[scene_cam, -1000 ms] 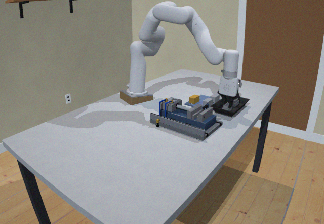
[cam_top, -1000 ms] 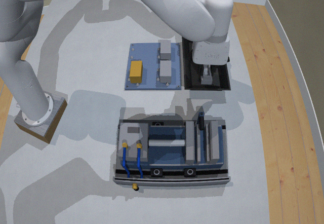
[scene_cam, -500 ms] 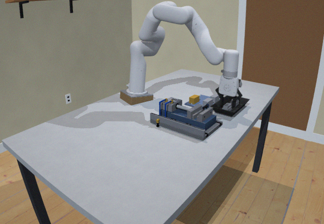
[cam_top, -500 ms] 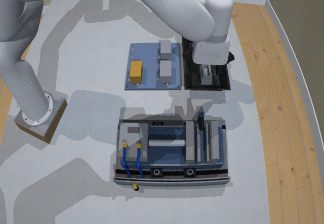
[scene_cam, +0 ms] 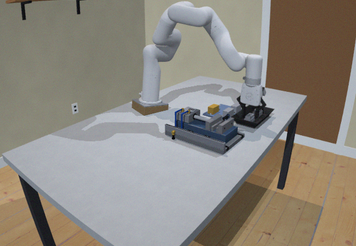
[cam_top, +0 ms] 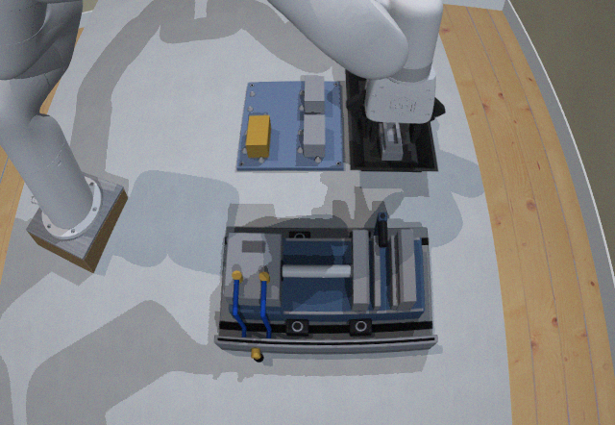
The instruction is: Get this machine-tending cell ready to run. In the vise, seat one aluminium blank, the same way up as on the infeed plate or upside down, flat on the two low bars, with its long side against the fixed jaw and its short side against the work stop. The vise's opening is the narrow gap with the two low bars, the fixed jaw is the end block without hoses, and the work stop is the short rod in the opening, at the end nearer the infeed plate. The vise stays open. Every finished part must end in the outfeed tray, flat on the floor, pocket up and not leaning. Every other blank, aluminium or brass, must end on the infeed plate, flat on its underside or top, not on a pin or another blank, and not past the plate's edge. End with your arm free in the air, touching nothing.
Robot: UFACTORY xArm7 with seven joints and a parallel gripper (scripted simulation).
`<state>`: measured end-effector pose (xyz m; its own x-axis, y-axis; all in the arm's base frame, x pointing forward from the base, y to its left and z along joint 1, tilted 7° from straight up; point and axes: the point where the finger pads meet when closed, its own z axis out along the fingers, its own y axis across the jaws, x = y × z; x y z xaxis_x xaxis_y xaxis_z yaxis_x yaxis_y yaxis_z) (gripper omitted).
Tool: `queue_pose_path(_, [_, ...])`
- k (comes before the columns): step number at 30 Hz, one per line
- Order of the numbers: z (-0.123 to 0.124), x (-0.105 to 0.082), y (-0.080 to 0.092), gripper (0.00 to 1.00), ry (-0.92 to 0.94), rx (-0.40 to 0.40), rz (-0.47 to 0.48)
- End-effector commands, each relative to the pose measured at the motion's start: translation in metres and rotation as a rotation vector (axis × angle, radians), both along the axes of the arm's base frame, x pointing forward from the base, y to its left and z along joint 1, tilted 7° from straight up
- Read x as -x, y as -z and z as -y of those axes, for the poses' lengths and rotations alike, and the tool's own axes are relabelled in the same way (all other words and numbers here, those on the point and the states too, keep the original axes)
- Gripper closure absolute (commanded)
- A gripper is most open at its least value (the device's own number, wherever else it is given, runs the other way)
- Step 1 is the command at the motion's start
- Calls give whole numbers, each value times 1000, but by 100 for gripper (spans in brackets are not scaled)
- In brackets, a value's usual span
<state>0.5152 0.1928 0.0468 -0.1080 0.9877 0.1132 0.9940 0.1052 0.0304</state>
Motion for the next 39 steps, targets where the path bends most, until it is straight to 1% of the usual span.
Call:
queue_pose_path(1, [0, -2, -2, 31, 0, -1, 5])
queue_pose_path(8, [0, -2, -2, 31, 0, -1, 5])
queue_pose_path(14, [0, -2, -6, 31, 0, -1, 5])
queue_pose_path(17, [1, -1, -13, 31, 0, -1, 5])
queue_pose_path(22, [4, -1, -34, 31, 0, -1, 5])
queue_pose_path(29, [8, 0, -74, 31, 0, -1, 5])
queue_pose_path(31, [8, 0, -74, 31, 0, -1, 5])
queue_pose_path(39, [13, 1, -117, 31, 0, -1, 5])
